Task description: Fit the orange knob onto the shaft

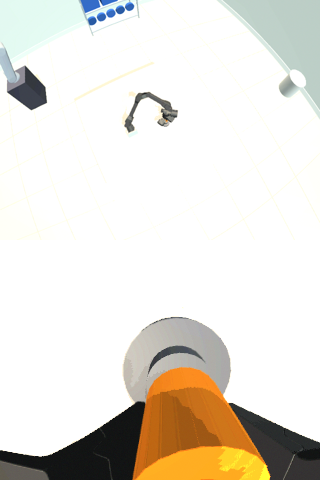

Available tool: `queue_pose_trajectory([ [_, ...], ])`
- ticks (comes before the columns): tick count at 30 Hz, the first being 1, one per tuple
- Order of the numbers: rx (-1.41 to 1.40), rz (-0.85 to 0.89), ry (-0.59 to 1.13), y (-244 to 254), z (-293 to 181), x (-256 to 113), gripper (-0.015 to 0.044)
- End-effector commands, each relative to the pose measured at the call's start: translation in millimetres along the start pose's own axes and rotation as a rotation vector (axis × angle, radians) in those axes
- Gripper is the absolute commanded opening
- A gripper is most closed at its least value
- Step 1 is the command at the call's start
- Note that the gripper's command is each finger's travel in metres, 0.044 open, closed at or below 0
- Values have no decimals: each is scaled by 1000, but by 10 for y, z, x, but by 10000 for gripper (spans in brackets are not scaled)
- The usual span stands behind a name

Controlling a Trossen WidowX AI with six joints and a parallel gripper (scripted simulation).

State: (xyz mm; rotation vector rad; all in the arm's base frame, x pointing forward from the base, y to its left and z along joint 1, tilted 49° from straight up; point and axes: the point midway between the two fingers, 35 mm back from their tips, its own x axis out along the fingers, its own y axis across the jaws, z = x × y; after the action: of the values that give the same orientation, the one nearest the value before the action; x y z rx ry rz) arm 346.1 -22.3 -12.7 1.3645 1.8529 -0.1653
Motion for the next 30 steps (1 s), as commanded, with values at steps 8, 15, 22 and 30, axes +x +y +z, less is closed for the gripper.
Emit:
queue_pose_trajectory([
  [8, 5, 5, -8, 4, 20, -20, 0],
  [15, 5, 5, -8, -11, 12, -4, 0],
  [22, 5, 5, -8, 8, 6, -24, 0],
  [30, 5, 5, -8, 18, 11, 4, 0],
])
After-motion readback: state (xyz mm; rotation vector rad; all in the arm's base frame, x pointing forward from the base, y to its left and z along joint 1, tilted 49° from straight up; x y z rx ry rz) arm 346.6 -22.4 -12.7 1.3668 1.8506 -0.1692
